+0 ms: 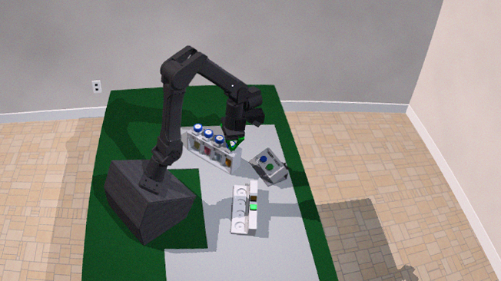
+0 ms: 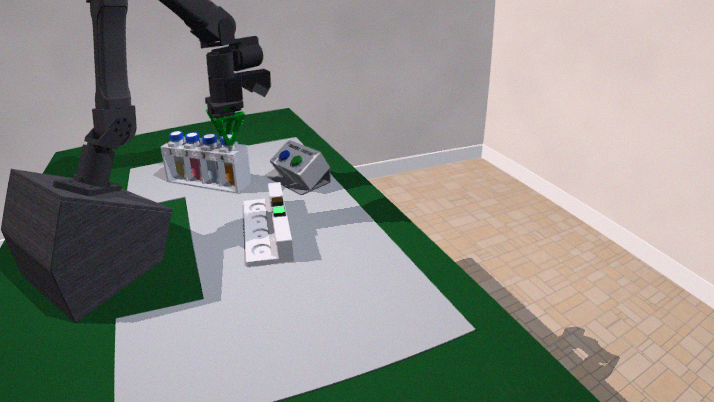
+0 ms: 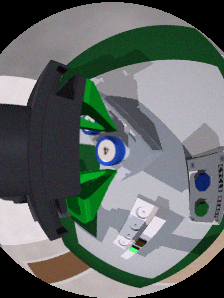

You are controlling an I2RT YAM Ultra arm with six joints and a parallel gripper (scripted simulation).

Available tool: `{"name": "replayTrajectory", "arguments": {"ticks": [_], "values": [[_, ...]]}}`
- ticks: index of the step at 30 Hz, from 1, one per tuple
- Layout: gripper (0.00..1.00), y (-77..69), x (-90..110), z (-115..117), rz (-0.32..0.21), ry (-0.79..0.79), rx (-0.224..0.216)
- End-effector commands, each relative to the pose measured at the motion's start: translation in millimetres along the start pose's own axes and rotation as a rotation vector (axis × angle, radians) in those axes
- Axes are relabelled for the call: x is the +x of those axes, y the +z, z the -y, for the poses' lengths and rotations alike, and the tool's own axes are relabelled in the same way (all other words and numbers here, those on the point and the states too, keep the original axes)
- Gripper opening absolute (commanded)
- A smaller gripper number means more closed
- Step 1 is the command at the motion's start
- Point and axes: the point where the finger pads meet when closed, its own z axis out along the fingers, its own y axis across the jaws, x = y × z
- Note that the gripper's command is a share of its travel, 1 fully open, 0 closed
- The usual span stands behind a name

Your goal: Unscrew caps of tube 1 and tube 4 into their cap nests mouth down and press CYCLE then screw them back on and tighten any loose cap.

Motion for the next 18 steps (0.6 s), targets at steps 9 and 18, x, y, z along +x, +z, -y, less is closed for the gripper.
{"name": "replayTrajectory", "arguments": {"ticks": [9,18], "values": [[0.49,-2.8,-2.1,-1.3,0.01,-0.118,-0.004],[0.49,-2.8,-2.1,-1.3,0.011,-0.478,-0.002]]}}
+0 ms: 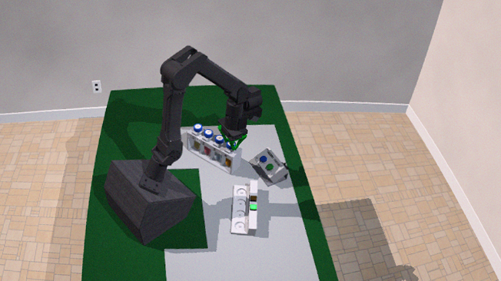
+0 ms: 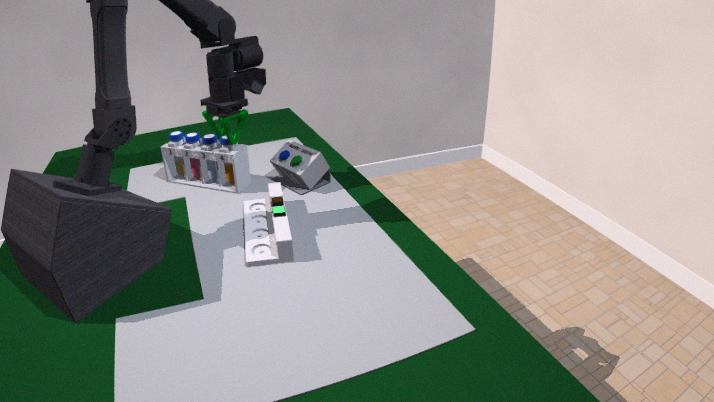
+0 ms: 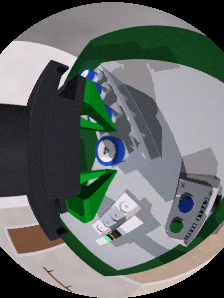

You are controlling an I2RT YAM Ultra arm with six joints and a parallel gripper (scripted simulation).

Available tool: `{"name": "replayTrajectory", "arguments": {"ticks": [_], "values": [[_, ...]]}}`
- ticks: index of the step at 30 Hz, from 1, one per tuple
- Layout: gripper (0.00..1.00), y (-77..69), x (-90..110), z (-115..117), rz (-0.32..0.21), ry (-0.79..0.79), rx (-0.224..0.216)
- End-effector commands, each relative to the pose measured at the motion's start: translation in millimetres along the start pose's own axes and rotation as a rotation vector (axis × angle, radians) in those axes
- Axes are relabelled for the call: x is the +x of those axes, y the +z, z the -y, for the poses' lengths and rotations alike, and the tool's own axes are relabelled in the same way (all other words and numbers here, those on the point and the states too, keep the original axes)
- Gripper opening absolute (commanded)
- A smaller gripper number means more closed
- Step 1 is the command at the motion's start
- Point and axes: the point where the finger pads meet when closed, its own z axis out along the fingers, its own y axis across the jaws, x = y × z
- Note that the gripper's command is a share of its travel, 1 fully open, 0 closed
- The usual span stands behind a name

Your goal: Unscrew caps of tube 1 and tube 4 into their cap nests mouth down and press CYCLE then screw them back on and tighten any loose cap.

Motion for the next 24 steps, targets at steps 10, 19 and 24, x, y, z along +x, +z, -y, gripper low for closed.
{"name": "replayTrajectory", "arguments": {"ticks": [10,19,24], "values": [[0.49,-2.8,-2.4,-0.6,0.011,-0.457,0.001],[0.0,-2.9,-2.4,-0.6,0.011,-0.457,0.001],[0.0,-2.9,-2.4,-0.7,0.011,-0.457,0.001]]}}
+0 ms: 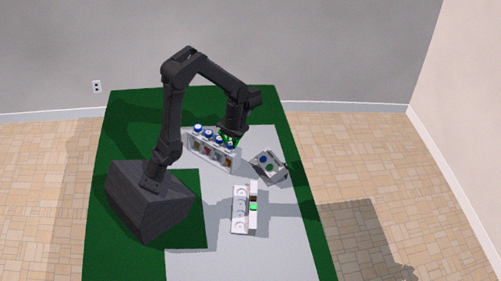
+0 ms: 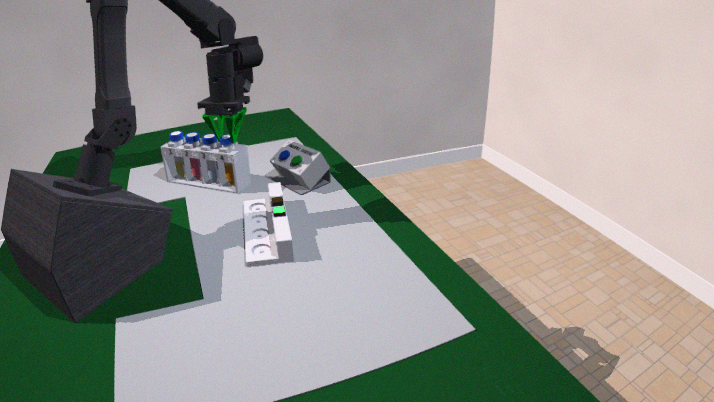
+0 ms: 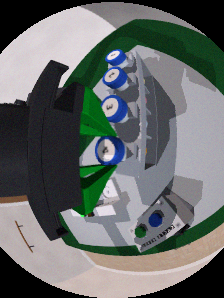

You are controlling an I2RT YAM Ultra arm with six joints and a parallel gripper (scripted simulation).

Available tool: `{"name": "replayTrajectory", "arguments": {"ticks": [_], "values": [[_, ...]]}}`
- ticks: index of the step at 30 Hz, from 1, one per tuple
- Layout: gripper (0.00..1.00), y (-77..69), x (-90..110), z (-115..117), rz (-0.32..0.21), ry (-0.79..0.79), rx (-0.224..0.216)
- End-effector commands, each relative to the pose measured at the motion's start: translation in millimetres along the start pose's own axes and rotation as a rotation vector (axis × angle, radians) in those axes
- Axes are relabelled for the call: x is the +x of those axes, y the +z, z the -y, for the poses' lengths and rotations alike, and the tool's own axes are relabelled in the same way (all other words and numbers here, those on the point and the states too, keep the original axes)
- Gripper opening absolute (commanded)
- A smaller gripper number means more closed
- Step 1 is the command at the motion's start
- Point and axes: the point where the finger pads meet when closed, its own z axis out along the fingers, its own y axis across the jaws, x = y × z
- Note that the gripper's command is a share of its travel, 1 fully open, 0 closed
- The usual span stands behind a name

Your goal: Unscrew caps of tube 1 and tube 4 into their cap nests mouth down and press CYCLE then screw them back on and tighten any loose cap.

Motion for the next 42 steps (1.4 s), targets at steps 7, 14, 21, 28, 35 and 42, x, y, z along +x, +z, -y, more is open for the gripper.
{"name": "replayTrajectory", "arguments": {"ticks": [7,14,21,28,35,42], "values": [[0.0,-2.9,-2.3,0.7,0.01,0.029,0.004],[0.0,-2.5,-2.3,0.7,0.011,0.262,0.003],[0.0,-2.3,-2.3,0.7,0.011,0.429,0.002],[0.0,-1.9,-2.3,0.7,0.011,0.662,0.0],[0.0,-1.7,-2.3,0.8,0.011,0.781,0.0],[0.49,-1.7,-2.3,0.7,0.011,0.781,0.0]]}}
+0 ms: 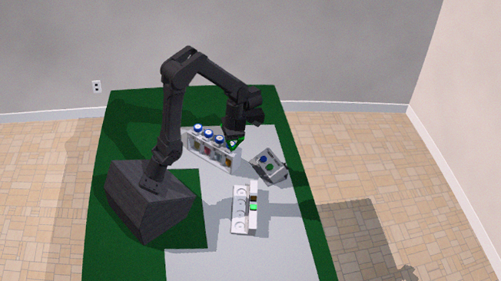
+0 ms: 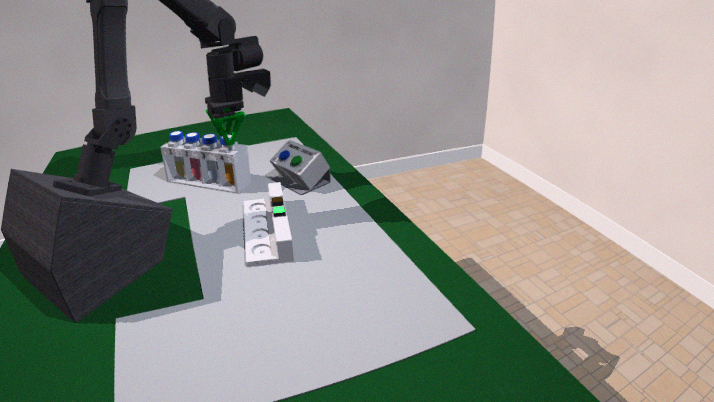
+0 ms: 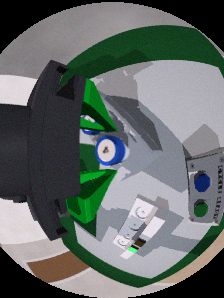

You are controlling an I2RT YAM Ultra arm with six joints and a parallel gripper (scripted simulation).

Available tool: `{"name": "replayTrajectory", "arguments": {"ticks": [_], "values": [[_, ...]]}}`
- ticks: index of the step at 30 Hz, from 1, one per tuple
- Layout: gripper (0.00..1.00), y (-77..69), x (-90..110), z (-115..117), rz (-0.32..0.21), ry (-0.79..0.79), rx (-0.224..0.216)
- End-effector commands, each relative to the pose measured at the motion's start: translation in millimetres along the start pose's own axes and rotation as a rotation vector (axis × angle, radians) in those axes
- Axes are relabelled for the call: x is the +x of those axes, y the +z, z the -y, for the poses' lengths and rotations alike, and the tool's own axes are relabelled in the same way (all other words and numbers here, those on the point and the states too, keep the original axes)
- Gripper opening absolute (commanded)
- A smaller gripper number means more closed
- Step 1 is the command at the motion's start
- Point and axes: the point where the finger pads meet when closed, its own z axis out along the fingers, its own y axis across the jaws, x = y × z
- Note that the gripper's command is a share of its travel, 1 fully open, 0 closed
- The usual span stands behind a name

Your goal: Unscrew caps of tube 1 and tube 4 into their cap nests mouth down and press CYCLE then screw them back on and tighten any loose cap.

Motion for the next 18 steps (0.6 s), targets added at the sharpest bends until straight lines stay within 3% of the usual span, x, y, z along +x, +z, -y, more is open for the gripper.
{"name": "replayTrajectory", "arguments": {"ticks": [1,9,18], "values": [[0.49,-1.7,-2.0,-1.0,0.009,0.01,-0.004],[0.49,-2.2,-2.0,-1.1,0.01,-0.03,-0.004],[0.49,-2.8,-2.0,-1.1,0.01,-0.39,-0.002]]}}
